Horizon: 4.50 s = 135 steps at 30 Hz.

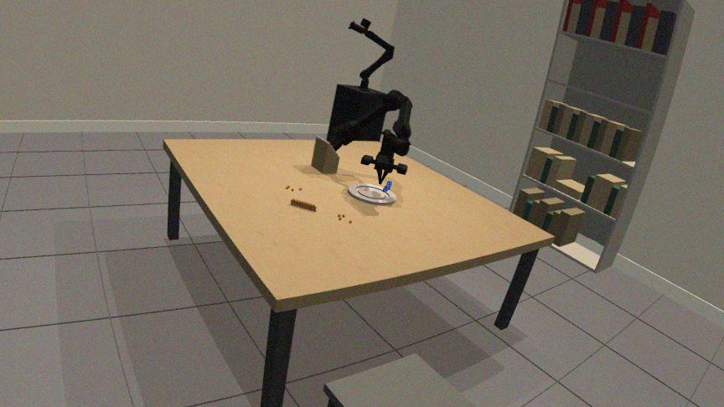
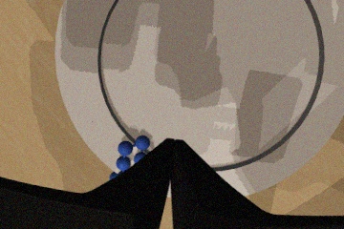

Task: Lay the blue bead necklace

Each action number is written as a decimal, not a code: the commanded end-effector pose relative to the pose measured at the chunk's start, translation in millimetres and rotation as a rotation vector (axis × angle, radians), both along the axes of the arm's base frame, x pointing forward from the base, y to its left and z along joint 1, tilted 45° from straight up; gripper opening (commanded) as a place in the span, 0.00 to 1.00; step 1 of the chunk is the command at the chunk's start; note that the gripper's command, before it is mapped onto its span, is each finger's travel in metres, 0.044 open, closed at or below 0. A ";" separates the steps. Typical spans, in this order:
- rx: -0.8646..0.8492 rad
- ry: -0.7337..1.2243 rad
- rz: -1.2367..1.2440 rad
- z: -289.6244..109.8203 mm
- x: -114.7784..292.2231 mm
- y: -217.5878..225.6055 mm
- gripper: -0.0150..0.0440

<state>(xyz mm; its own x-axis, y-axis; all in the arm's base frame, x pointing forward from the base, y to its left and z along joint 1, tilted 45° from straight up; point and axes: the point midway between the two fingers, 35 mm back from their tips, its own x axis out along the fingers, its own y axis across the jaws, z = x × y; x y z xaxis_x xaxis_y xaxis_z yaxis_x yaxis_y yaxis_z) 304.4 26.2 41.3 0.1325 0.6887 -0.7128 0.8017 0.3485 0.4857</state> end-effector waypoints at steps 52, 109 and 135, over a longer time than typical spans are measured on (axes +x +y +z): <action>-0.022 -0.107 0.113 16.0 -3.5 7.4 0.82; -0.056 -0.311 0.318 19.0 -3.3 52.6 0.25; -0.056 -0.311 0.318 19.0 -3.3 52.6 0.25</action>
<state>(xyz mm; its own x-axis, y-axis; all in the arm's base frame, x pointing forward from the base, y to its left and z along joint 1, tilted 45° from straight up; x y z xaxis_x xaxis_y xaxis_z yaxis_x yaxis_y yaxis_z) 300.9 78.5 60.5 0.1350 0.6922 -0.7089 0.4715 0.5844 0.6604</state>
